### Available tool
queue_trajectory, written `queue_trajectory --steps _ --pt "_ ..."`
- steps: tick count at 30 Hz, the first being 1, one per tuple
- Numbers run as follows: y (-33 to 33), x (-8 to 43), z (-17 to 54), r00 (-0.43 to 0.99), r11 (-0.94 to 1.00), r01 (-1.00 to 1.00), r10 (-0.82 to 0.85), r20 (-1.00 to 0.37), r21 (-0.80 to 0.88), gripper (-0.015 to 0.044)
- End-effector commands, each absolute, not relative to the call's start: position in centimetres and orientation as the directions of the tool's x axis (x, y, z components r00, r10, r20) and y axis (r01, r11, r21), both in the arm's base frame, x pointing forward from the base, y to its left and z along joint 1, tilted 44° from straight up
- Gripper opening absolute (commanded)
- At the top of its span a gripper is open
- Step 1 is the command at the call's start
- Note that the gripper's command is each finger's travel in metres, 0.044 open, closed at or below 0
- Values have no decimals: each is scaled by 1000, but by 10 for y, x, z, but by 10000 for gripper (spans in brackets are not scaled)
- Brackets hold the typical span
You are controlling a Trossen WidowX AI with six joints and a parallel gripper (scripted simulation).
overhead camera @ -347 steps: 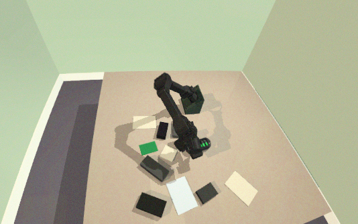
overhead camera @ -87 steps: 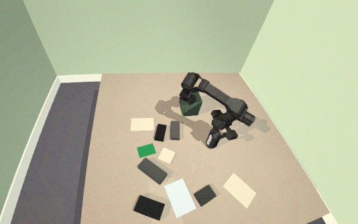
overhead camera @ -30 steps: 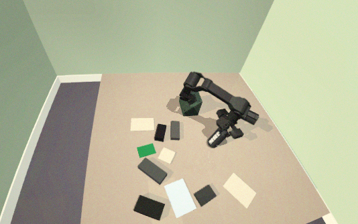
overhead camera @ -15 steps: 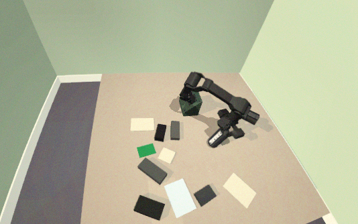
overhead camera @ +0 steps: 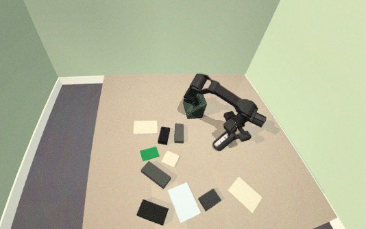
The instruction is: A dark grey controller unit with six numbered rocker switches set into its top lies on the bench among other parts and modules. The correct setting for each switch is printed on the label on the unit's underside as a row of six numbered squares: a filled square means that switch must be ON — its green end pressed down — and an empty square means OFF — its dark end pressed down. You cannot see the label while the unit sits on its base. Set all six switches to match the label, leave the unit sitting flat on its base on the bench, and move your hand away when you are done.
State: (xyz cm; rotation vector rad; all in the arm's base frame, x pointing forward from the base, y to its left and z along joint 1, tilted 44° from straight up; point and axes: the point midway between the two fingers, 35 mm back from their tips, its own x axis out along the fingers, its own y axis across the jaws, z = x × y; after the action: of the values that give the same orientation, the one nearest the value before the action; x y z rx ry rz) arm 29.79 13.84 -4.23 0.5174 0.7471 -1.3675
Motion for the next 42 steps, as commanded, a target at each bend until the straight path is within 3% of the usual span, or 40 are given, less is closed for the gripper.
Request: queue_trajectory --steps 1,42 --pt "136 296 -50 17 137 985 -682 -731 -104 338" --pt "144 292 -81 17 137 985 -681 -732 -104 338"
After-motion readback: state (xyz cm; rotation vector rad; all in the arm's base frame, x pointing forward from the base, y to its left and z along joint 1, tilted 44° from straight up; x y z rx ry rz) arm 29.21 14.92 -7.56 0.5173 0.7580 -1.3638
